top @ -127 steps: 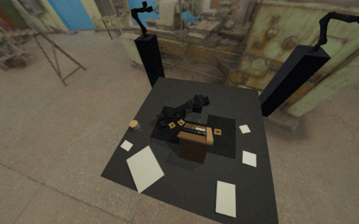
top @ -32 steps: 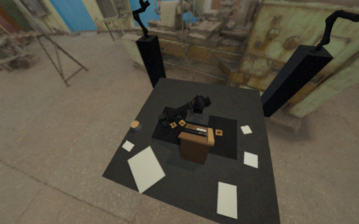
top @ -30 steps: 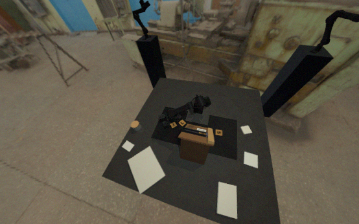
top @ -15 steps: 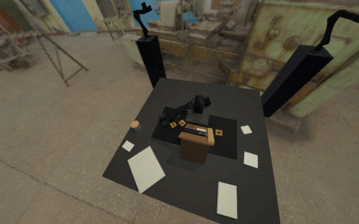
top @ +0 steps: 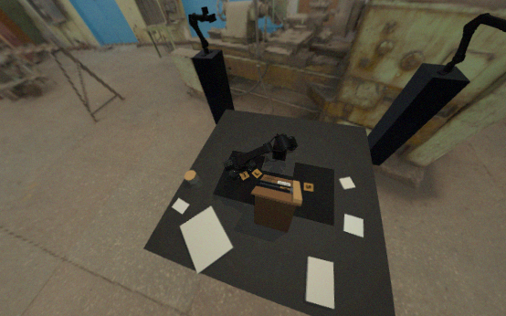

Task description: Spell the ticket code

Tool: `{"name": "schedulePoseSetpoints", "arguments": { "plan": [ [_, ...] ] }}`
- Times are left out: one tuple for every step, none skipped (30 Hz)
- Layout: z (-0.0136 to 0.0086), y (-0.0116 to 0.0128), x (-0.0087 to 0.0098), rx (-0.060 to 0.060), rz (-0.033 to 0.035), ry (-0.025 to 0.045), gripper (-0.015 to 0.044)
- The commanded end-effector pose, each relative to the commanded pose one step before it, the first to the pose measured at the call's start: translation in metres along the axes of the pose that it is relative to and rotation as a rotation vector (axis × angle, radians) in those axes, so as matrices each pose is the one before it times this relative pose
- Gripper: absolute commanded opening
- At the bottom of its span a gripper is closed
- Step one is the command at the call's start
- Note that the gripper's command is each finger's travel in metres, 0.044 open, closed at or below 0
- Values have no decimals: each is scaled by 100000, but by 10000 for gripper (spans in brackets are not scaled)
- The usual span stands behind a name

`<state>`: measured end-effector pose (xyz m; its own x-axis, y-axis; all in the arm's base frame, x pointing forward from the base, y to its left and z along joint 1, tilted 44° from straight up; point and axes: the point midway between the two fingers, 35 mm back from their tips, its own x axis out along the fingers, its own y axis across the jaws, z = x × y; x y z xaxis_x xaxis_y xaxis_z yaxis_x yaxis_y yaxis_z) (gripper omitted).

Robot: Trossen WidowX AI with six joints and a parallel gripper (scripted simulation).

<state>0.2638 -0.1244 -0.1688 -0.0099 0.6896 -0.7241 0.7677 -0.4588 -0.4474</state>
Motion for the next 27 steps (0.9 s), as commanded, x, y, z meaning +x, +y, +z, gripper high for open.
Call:
{"name": "schedulePoseSetpoints", "arguments": {
  "plan": [
    [-39,51,-329,-688,490,-437,0],
    [3,-6,-19,1,0,-1,0],
    [3,-6,-19,1,0,-1,0],
    [3,-5,-19,1,0,-1,0],
    [3,-5,-19,1,0,-1,0],
    [3,-5,-19,1,0,-1,0],
    [2,-5,-19,0,0,-1,0],
    [2,-4,-19,0,0,-1,0],
    [2,-4,-19,0,0,-1,0],
    [2,-4,-19,0,0,-1,0],
    [2,-4,-19,0,0,-1,0],
    [2,-4,-19,0,0,-1,0],
    [2,-4,-20,0,0,-1,0],
    [2,-3,-20,0,0,-1,0],
    [2,-3,-20,0,0,-1,0],
    [1,-3,-20,0,0,-1,0],
    [1,-3,-20,0,0,-1,0],
    [1,-3,-20,0,0,-1,0],
    [1,-3,-20,0,0,-1,0],
    [1,-2,-20,0,0,-1,0],
    [1,-2,-20,0,0,-1,0],
    [1,-2,-20,0,0,-1,0],
    [1,-2,-20,0,0,-1,0],
    [1,-2,-20,0,0,-1,0],
    [1,-2,-20,0,0,-1,0],
    [0,-1,-20,0,0,-1,0],
    [0,-1,-20,0,0,-1,0]
  ]
}}
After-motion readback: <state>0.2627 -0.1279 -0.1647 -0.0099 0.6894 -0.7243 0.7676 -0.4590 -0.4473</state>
